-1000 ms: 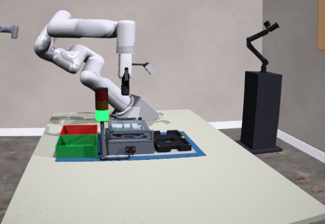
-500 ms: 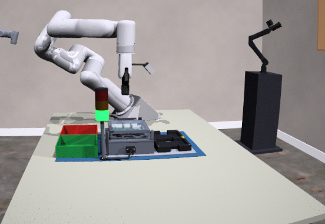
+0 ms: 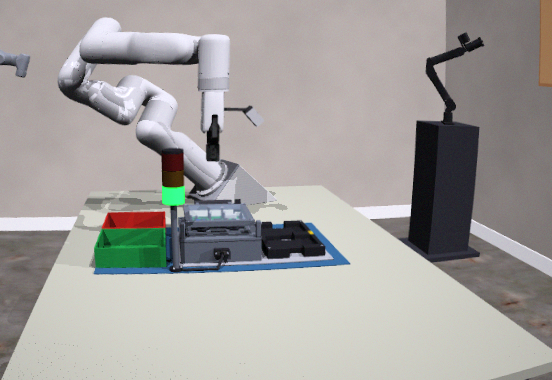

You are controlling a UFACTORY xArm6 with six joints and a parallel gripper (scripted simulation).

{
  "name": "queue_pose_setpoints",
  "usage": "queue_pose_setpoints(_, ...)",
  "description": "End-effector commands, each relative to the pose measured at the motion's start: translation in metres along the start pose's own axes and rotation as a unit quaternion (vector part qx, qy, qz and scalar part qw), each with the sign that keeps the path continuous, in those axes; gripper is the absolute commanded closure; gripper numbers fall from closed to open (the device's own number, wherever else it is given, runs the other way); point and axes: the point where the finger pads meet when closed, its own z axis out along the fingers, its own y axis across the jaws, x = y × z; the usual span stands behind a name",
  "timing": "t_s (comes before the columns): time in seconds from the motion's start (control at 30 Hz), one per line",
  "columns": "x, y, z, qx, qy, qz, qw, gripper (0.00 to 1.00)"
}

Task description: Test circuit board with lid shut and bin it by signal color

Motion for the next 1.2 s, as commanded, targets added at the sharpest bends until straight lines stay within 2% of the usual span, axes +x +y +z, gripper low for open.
queue_pose_setpoints(0.0,0.0002,0.0006,-0.0009,-0.001,0.001,0.000,1.000,1.00)
queue_pose_setpoints(1.17,0.0003,0.0006,0.0060,-0.001,0.001,0.003,1.000,1.00)
